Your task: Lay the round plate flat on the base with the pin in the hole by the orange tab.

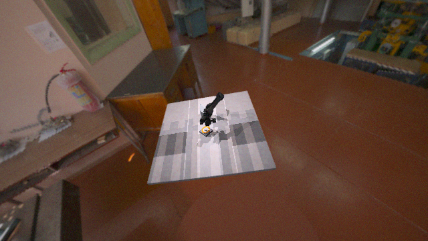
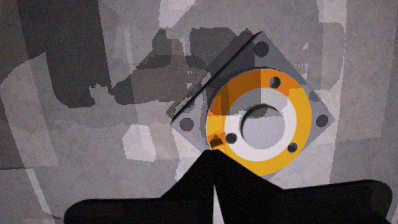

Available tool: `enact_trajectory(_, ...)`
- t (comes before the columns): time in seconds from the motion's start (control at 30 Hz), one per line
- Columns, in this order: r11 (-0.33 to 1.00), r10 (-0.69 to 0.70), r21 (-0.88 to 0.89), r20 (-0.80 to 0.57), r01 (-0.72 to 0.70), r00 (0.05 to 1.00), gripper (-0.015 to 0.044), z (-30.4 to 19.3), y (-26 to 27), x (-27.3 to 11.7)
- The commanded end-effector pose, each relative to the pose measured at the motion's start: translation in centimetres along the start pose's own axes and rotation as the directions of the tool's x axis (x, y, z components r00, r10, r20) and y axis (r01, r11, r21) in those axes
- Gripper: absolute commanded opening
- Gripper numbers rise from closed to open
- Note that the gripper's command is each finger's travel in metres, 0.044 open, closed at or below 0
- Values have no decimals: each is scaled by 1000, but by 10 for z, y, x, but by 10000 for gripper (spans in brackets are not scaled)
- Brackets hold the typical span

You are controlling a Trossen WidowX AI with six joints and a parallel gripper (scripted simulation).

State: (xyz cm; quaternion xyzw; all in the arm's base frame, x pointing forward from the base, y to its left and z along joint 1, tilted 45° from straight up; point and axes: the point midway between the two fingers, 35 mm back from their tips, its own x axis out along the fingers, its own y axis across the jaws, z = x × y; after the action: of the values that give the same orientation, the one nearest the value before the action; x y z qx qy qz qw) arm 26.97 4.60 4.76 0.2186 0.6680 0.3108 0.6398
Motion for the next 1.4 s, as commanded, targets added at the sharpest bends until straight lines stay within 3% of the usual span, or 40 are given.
enact_trajectory(0.0, 1000, 7, -13, -20, -7, 1000, 0, -3, -1, 3)
enact_trajectory(0.33, 1000, 9, -13, -20, -9, 1000, 0, -3, 0, 50)
enact_trajectory(1.37, 1000, 9, -12, -21, -9, 1000, 0, -26, -4, 51)
